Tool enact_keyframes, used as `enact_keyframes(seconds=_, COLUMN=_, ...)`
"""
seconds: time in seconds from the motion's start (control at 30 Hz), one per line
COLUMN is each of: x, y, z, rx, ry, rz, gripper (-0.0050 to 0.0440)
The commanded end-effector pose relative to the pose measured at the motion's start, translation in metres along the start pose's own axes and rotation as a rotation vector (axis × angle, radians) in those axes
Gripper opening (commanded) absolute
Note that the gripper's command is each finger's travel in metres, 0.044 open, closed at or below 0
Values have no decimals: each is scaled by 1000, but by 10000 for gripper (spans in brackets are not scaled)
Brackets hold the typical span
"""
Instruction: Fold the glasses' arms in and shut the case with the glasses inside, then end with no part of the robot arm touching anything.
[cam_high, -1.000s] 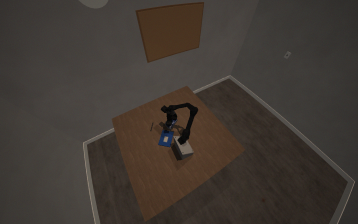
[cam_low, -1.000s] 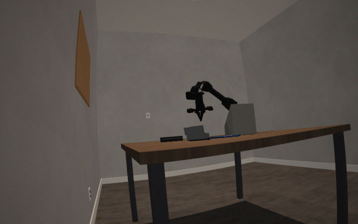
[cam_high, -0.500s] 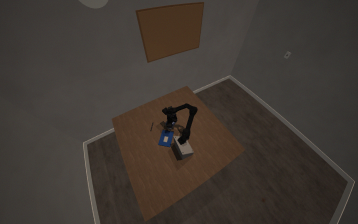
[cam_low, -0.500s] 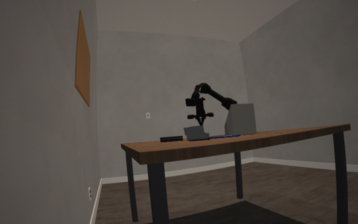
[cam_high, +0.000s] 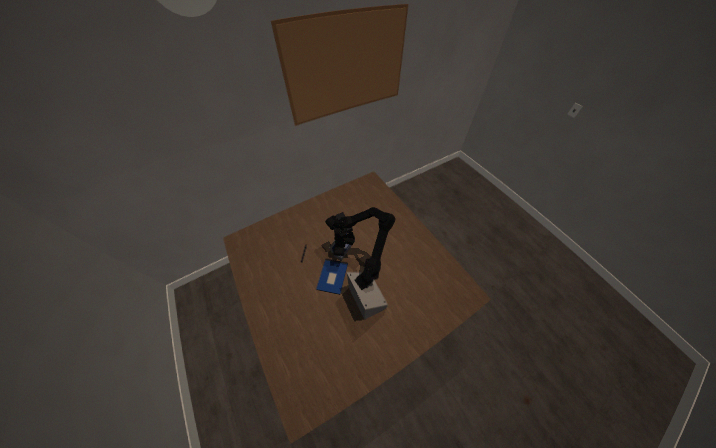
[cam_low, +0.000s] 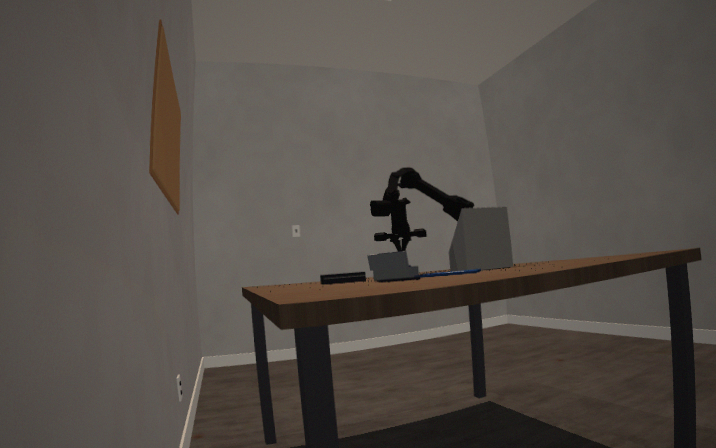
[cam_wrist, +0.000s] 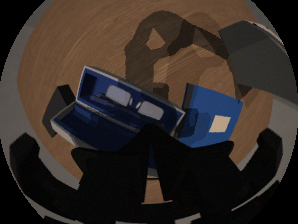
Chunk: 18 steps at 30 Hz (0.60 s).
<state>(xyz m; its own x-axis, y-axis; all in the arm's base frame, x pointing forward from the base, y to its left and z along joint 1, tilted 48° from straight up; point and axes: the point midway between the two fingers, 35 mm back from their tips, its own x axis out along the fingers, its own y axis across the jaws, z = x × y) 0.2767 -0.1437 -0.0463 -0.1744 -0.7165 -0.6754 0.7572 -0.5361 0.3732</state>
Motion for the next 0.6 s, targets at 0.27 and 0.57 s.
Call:
enact_keyframes(seconds=0.27, x=7, y=-2, z=2, rx=-1, ry=-7, rz=-6, gripper=0)
enact_keyframes(seconds=0.57, x=7, y=-9, z=-2, rx=-1, ry=-7, rz=-6, gripper=0)
